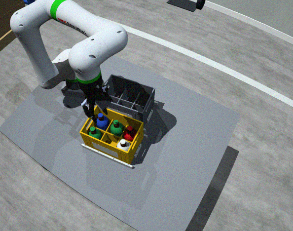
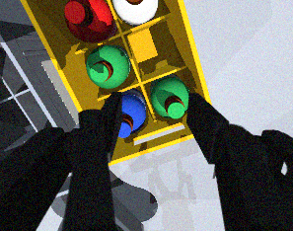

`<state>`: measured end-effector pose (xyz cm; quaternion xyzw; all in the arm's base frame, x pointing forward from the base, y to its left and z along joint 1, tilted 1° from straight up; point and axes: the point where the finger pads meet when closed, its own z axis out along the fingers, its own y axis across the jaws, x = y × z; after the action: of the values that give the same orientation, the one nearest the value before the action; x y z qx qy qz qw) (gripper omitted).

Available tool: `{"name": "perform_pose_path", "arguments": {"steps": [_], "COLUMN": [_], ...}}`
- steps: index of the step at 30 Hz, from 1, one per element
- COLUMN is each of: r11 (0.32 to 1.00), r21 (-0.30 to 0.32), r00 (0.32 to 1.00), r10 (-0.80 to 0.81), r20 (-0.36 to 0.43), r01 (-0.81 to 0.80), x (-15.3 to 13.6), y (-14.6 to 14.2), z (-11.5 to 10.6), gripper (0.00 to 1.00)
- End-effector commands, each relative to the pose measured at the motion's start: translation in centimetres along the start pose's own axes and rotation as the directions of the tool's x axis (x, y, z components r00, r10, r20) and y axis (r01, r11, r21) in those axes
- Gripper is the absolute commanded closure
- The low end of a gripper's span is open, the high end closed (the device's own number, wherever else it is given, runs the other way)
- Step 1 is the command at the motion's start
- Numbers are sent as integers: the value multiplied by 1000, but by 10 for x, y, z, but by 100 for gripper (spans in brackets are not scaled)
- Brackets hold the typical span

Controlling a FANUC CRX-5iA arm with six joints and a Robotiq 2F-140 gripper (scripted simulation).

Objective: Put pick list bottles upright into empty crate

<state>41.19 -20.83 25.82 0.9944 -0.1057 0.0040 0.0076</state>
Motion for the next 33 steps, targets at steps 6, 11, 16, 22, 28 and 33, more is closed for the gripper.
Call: {"name": "perform_pose_path", "arguments": {"steps": [6,11,16,22,28,33], "r11": [954,920,920,920,920,920], "r21": [-3,-3,-3,-3,-3,-3], "r00": [954,920,920,920,920,920], "r10": [301,393,393,393,393,393], "r20": [-8,-8,-8,-8,-8,-8], "r01": [-301,-393,-393,-393,-393,-393], "x": [-23,-33,-41,-41,-41,-41], "y": [24,34,41,41,41,41], "z": [33,47,58,58,59,65], "gripper": [56,56,56,56,56,56]}}
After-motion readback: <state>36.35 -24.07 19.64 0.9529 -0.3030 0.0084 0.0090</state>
